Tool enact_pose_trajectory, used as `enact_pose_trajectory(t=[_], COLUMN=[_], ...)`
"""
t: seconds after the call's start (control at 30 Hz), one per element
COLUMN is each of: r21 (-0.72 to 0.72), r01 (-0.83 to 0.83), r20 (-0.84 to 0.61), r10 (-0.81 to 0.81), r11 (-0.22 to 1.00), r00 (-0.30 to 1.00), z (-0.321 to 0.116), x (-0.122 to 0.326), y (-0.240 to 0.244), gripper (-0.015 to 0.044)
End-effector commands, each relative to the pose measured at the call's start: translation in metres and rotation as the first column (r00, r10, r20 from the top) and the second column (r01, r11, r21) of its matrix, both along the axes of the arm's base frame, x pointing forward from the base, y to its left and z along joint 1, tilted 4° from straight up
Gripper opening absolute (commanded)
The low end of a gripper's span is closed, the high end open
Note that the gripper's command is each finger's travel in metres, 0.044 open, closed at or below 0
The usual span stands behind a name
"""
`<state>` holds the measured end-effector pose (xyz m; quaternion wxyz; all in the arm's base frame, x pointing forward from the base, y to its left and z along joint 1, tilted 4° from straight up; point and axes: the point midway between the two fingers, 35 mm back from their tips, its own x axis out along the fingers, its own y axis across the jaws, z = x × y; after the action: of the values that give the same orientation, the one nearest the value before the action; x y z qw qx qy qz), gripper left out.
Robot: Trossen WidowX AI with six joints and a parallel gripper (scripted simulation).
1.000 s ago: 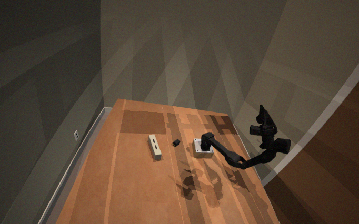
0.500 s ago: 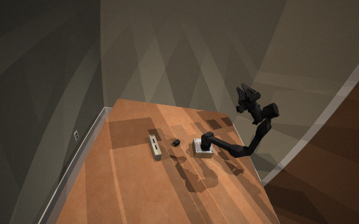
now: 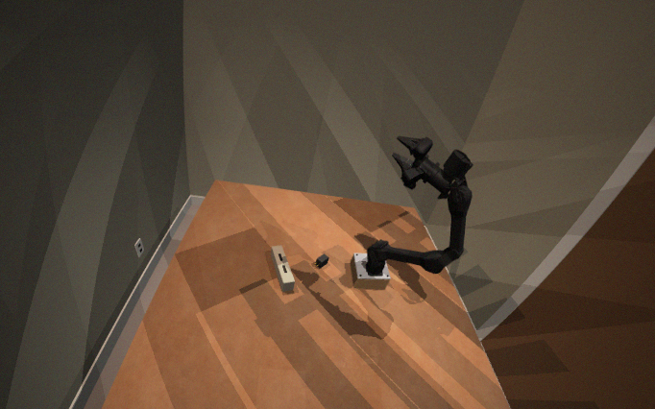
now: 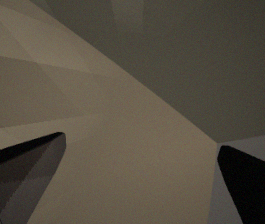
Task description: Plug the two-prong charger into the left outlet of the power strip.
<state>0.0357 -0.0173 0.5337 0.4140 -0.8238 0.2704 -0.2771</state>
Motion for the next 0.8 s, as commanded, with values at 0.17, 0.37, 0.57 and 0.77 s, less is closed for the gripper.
enact_pose_trajectory(t=[0.17, 0.37, 0.57, 0.77], r21=[0.187, 0.300, 0.449, 0.581], r01=[-0.043, -0.059, -0.063, -0.047], r20=[-0.023, -0.037, -0.074, -0.113], r10=[0.049, 0.073, 0.108, 0.138], r11=[0.981, 0.952, 0.891, 0.812], r00=[0.999, 0.997, 0.991, 0.984], z=[-0.026, -0.047, -0.081, -0.118], x=[0.039, 0.064, 0.097, 0.127], y=[-0.045, -0.069, -0.093, -0.111], gripper=[0.0440, 0.0440, 0.0440, 0.0440])
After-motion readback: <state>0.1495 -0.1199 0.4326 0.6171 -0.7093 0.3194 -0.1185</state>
